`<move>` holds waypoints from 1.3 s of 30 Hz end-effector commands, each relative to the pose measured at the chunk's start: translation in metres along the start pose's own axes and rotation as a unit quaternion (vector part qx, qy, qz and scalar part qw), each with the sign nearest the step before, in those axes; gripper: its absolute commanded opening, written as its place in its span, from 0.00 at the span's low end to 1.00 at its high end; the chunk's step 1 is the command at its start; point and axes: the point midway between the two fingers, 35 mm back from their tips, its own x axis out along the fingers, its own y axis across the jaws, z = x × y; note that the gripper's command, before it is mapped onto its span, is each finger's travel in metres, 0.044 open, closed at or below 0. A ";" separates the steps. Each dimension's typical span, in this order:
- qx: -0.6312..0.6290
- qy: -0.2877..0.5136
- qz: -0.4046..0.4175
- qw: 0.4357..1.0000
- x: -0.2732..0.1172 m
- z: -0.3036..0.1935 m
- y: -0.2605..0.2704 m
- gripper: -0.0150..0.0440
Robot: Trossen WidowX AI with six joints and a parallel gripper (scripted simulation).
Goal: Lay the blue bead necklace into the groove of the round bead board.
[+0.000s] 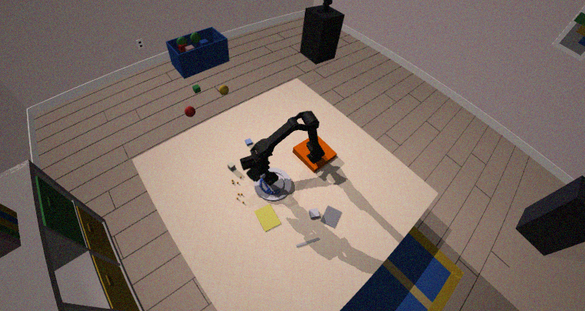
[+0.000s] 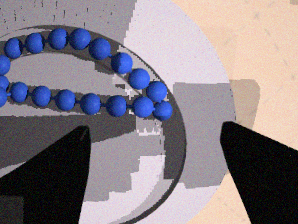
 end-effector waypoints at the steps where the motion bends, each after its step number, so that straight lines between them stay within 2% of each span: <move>1: 0.258 -0.005 0.002 0.966 -0.013 0.004 0.008 0.46; 8: 0.531 -0.005 0.004 0.847 -0.023 0.007 0.017 0.46; 23: 0.538 -0.004 0.004 0.843 -0.023 0.007 0.018 0.46; 29: 0.538 -0.004 0.004 0.843 -0.007 0.007 0.018 0.46; 30: 0.534 -0.010 0.004 0.845 -0.016 0.008 0.017 0.46; 39: 0.535 -0.008 0.004 0.845 -0.006 0.008 0.017 0.46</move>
